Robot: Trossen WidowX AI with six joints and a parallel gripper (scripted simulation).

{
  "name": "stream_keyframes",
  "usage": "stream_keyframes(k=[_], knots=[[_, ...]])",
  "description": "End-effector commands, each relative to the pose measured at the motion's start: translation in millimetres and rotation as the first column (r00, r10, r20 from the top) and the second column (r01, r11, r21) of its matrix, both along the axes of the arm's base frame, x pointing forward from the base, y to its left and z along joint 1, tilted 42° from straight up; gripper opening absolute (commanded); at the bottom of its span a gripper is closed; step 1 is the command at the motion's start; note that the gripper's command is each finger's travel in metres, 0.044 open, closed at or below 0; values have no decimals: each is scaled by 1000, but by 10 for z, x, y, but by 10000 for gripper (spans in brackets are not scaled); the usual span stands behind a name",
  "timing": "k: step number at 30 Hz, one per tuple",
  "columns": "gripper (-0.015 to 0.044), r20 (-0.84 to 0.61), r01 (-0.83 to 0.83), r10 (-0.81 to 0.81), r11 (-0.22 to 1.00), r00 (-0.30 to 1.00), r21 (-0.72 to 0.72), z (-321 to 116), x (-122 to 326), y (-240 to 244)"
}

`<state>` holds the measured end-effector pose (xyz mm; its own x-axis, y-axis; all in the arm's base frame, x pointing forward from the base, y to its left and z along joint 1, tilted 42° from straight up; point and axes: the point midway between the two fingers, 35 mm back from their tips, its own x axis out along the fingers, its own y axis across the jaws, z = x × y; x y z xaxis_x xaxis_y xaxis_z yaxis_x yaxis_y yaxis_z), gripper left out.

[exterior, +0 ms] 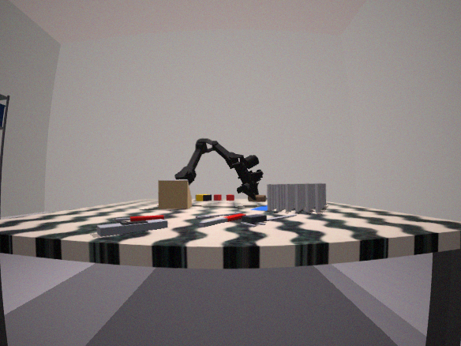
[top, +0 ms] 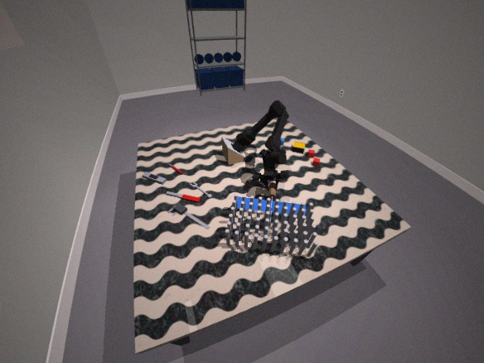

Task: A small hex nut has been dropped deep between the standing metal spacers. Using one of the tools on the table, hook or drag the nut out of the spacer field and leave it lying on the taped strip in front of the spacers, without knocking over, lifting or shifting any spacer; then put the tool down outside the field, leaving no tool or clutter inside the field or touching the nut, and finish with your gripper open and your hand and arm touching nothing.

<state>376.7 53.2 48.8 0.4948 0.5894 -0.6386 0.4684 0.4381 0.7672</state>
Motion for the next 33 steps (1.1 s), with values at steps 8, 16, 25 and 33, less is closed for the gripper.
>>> stream_keyframes(k=[8,16,25,33], knots=[[0,12,-2,2,1000,1000,-2,1,89,-35],[0,13,-2,2,1000,1000,-2,-17,132,-55],[0,13,-1,1,1000,1000,-2,-38,179,-77],[0,13,-1,1,1000,1000,-3,-58,220,-97]])
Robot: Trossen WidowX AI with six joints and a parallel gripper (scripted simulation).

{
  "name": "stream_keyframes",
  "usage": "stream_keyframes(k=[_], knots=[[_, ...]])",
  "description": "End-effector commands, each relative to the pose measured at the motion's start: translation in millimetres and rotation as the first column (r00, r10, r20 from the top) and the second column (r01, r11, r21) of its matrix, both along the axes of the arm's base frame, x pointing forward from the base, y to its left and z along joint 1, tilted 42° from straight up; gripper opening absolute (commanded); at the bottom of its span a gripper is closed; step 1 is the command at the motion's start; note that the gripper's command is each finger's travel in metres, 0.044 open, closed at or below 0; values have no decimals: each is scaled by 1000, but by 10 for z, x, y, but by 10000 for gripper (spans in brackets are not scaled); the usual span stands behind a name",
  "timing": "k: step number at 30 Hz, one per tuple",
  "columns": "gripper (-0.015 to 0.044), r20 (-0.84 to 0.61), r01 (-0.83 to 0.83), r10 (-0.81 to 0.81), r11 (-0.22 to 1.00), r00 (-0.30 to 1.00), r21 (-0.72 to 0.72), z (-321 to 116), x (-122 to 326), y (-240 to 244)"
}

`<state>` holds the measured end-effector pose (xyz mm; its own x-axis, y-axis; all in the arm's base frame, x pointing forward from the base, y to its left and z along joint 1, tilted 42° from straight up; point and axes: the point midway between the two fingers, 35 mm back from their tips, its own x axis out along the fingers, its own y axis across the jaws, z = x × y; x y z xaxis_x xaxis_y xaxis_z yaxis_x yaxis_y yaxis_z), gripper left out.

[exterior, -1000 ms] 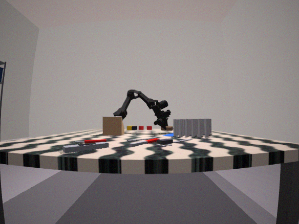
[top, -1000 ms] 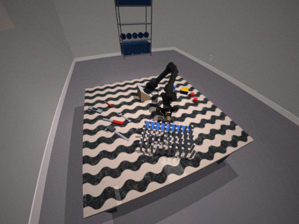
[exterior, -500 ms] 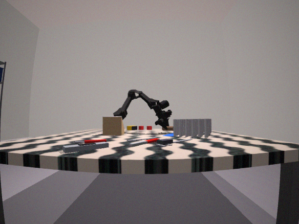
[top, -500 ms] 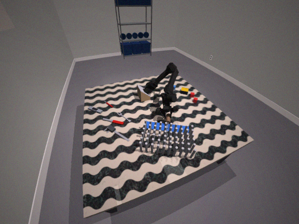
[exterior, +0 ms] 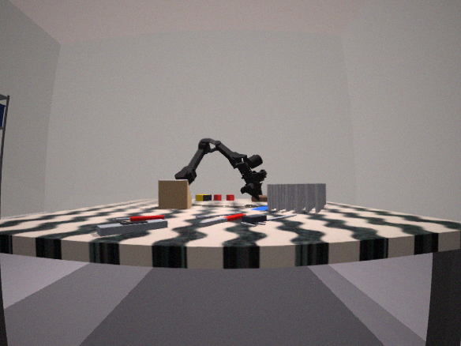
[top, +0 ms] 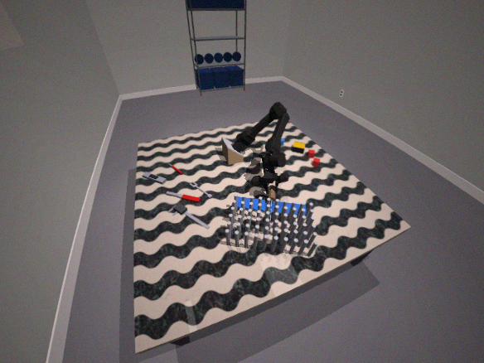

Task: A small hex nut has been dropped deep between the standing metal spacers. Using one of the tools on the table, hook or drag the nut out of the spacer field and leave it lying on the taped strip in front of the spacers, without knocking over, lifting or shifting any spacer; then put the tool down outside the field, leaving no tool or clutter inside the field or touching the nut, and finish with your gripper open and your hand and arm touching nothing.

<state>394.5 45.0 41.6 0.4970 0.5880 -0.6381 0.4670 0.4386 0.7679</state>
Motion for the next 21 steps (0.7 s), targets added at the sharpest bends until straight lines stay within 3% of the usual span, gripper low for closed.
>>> stream_keyframes(k=[1,21], knots=[[0,11,-2,2,1000,1000,-2,13,44,-16],[0,6,3,-3,1000,1000,-1,-118,38,73]])
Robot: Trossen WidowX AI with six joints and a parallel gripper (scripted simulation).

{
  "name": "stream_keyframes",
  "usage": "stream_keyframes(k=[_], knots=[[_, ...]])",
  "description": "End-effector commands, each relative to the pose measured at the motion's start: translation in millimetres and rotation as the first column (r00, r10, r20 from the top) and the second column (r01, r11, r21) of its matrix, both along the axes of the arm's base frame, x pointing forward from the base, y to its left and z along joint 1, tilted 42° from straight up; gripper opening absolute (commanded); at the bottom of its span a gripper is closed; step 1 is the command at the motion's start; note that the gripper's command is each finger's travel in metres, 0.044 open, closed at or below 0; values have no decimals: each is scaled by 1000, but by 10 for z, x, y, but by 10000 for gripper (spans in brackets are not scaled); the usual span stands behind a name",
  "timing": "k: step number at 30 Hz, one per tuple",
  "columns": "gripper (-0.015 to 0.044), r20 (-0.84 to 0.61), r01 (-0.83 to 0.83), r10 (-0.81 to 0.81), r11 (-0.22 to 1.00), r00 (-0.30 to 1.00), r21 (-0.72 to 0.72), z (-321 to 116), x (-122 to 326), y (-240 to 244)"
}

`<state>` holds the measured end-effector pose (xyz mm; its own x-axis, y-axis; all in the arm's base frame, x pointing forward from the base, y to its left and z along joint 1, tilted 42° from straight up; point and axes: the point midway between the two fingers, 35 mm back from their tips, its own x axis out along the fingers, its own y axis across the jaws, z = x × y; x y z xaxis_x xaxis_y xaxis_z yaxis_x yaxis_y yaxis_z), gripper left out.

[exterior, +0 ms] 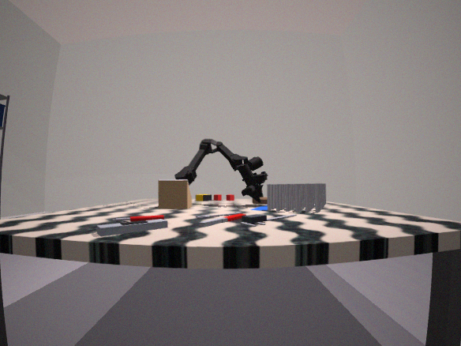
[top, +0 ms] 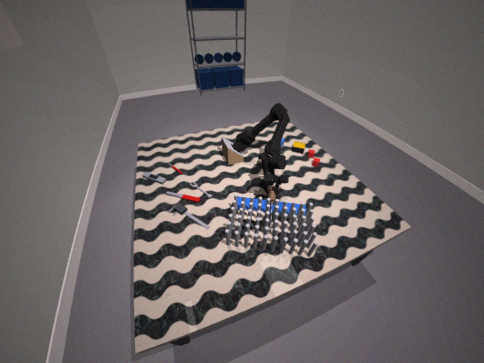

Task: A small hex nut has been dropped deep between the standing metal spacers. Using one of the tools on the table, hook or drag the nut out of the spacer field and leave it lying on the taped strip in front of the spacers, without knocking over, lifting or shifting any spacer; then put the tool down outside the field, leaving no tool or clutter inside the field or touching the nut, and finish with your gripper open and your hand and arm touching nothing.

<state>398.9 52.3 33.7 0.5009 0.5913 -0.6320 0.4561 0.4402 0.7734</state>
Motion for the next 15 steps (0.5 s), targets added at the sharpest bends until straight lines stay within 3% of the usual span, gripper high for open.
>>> stream_keyframes(k=[1,15], knots=[[0,-5,9,-9,1000,1000,-2,-46,-6,6],[0,-4,8,-8,1000,1000,-2,-44,-50,44]])
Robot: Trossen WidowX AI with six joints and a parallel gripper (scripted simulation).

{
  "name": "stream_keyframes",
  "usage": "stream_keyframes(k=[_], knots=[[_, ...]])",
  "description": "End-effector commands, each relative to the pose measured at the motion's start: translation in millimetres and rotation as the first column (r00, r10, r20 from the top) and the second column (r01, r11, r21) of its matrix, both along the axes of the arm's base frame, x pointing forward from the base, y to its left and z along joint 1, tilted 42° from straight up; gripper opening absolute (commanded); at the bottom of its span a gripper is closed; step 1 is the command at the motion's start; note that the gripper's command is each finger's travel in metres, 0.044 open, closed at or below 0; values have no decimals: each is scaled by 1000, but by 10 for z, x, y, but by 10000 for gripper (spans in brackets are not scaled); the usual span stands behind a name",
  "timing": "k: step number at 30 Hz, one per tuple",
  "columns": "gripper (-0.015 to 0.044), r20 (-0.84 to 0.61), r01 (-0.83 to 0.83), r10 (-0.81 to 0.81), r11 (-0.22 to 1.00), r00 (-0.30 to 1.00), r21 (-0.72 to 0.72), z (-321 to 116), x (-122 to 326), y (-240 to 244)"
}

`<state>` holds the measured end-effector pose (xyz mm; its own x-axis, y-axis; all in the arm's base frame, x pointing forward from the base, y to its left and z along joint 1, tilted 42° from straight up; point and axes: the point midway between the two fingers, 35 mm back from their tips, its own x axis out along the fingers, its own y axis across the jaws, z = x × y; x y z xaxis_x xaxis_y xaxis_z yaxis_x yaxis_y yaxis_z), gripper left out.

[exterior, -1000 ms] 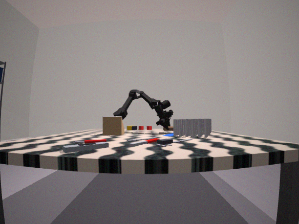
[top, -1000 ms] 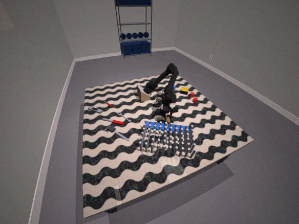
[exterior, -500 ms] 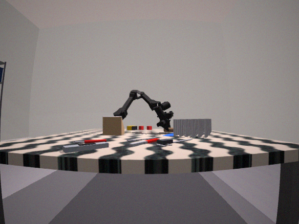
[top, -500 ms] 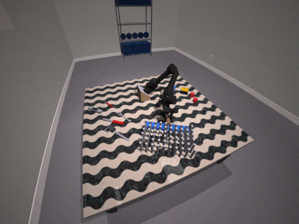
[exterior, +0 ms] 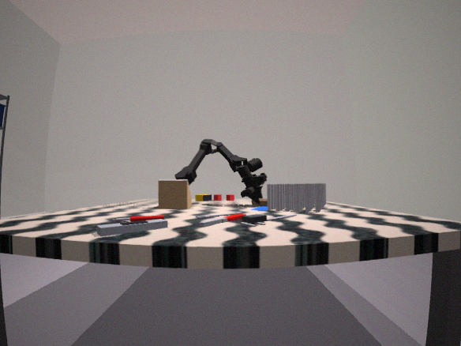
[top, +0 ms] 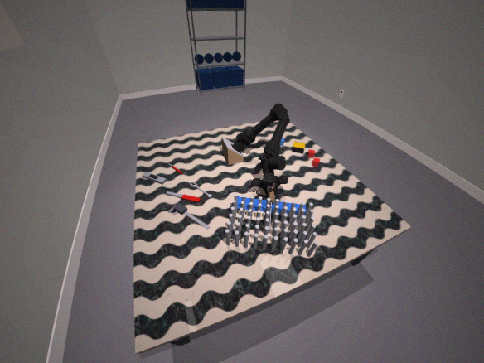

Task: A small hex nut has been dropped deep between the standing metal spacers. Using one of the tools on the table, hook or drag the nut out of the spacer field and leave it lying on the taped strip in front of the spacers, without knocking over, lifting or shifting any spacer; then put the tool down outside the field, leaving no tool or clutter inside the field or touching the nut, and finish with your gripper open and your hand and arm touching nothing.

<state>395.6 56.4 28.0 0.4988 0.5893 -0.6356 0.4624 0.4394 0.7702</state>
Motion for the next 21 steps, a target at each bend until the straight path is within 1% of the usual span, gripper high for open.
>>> stream_keyframes(k=[1,21], knots=[[0,2,4,-4,1000,1000,-1,16,-23,6],[0,1,4,-4,1000,1000,-1,51,-135,60]])
